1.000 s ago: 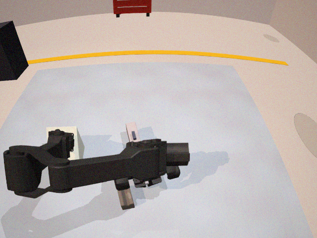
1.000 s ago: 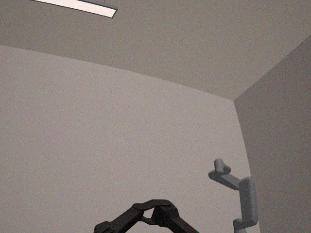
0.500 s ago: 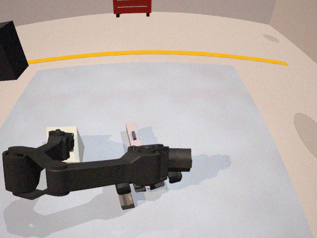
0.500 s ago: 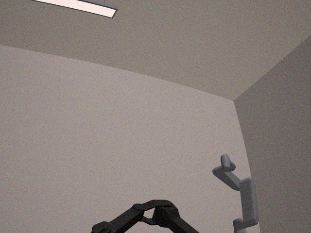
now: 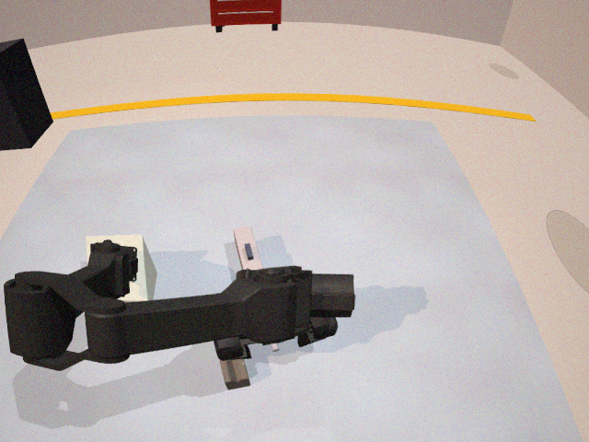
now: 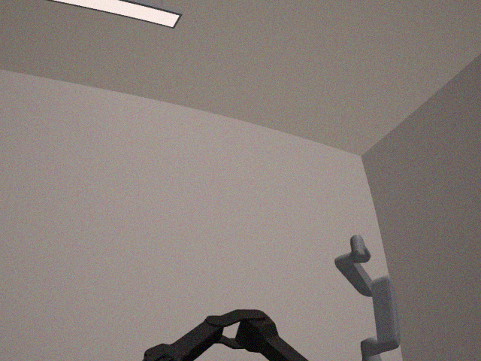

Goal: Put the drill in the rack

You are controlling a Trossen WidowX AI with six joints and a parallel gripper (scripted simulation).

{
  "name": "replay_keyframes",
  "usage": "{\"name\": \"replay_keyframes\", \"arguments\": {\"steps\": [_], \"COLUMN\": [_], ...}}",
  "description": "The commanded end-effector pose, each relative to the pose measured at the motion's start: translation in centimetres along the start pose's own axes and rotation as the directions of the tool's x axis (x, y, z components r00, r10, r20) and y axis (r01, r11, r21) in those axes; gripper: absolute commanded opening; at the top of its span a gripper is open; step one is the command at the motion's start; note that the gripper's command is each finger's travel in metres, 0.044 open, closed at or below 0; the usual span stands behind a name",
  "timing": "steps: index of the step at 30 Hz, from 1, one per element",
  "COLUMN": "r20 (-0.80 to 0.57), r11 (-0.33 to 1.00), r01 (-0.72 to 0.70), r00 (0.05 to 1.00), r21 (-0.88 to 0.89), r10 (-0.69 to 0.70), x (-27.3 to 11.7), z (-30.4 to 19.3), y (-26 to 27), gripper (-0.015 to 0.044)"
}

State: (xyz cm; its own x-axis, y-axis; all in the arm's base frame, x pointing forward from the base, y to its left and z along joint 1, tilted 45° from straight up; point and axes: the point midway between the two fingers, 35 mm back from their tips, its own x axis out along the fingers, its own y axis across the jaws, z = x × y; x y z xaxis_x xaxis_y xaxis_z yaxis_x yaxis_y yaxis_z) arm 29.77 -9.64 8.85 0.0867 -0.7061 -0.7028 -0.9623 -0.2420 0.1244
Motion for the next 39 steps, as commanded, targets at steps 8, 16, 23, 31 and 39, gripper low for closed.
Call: {"name": "replay_keyframes", "arguments": {"steps": [8,16,23,31,39], "r20": [0.0,0.0,0.0,0.0,-0.003], "r11": [1.0,1.0,1.0,1.0,1.0], "r01": [0.001,0.001,0.001,0.001,0.004], "r00": [1.0,1.0,1.0,1.0,1.0], "r21": [-0.001,-0.001,-0.001,-0.001,0.001], "r10": [-0.001,-0.001,-0.001,-0.001,-0.004], "x": [0.2,0.3,0.4,0.4,0.3], "z": [0.6,0.9,1.2,1.4,1.2], "y": [0.0,0.0,0.0,0.0,-0.1], "gripper": [0.044,0.044,0.044,0.044,0.0335]}}
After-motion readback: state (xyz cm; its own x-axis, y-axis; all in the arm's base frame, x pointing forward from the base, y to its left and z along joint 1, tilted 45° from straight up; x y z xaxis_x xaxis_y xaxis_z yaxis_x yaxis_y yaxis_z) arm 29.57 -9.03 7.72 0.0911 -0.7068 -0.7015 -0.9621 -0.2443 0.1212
